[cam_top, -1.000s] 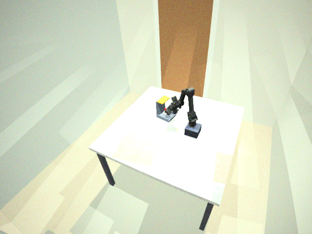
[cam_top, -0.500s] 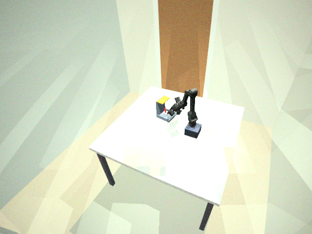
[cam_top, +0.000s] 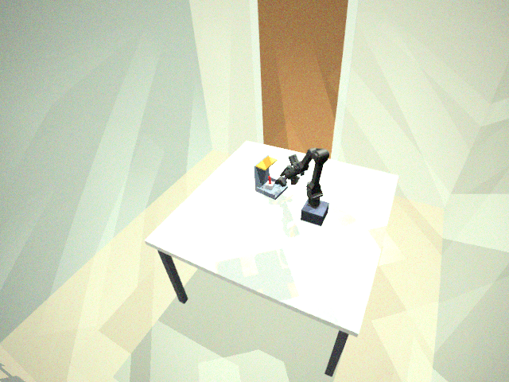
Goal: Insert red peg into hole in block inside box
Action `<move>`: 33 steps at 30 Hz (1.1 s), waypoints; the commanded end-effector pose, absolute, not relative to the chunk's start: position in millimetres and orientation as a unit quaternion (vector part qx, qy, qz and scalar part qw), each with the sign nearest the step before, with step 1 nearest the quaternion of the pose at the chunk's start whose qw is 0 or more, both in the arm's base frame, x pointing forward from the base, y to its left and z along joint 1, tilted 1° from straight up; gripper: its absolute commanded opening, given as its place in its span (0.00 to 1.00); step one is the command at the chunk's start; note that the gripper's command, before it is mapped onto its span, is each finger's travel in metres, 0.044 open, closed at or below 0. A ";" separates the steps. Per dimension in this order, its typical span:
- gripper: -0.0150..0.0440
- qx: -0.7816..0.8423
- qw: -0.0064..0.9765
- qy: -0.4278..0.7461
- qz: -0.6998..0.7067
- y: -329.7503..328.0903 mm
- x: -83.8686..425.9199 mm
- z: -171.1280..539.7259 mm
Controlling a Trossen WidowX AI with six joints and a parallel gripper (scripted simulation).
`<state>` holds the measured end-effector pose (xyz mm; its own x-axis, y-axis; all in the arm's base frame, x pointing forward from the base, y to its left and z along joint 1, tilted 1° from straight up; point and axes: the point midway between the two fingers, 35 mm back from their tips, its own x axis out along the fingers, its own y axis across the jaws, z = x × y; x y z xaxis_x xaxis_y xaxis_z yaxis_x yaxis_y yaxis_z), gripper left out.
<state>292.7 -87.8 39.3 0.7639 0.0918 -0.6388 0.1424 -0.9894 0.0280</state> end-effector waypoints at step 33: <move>1.00 0.938 0.038 0.065 -0.338 -77.6 239.6 85.6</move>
<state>240.5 -78.7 85.5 0.7634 0.0911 -0.6394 0.1409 -0.9896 0.0273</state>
